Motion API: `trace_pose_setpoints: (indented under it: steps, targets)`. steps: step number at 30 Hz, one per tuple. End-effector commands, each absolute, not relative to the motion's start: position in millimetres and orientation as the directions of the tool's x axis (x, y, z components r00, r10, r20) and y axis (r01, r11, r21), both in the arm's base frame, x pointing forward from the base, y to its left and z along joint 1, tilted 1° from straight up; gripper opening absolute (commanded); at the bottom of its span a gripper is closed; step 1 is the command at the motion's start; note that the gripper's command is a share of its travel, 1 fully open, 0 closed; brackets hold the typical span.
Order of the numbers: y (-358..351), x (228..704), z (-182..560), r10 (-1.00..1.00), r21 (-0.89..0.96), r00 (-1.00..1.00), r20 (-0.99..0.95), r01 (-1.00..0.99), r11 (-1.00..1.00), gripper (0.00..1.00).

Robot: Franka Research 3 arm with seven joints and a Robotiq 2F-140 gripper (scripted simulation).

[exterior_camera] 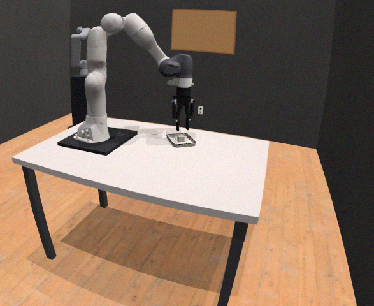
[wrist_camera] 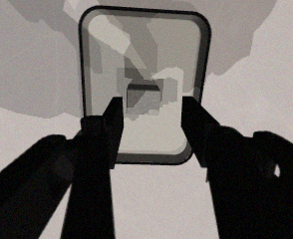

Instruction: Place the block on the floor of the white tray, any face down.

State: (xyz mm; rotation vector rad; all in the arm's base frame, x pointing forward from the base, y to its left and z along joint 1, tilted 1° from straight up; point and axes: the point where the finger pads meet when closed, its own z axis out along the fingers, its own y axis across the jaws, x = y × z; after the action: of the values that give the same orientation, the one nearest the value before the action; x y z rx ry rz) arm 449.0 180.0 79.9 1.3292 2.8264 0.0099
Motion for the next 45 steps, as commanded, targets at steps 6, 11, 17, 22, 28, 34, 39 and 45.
trace_pose_setpoints:
  steps: [6,11,17,22,28,34,39,45]
  targets:
    - [178,444,82,0.772,-0.004,-0.636,-0.011,0.772,0.636,0.40]
    - [178,444,82,0.772,-0.004,-0.636,-0.011,0.772,0.636,0.40]
    - [178,444,82,0.772,-0.004,-0.636,-0.011,0.772,0.636,0.40]
    - [160,437,82,0.772,-0.003,-0.635,-0.011,0.772,0.635,0.40]
    - [68,396,82,0.772,-0.004,-0.635,-0.011,0.772,0.635,0.40]
    - [-39,350,83,0.772,-0.004,-0.636,-0.011,0.772,0.636,0.40]
    - [-43,349,84,0.772,-0.004,-0.636,-0.011,0.772,0.636,0.40]
    - [-43,349,84,0.772,-0.004,-0.636,-0.011,0.772,0.636,0.40]
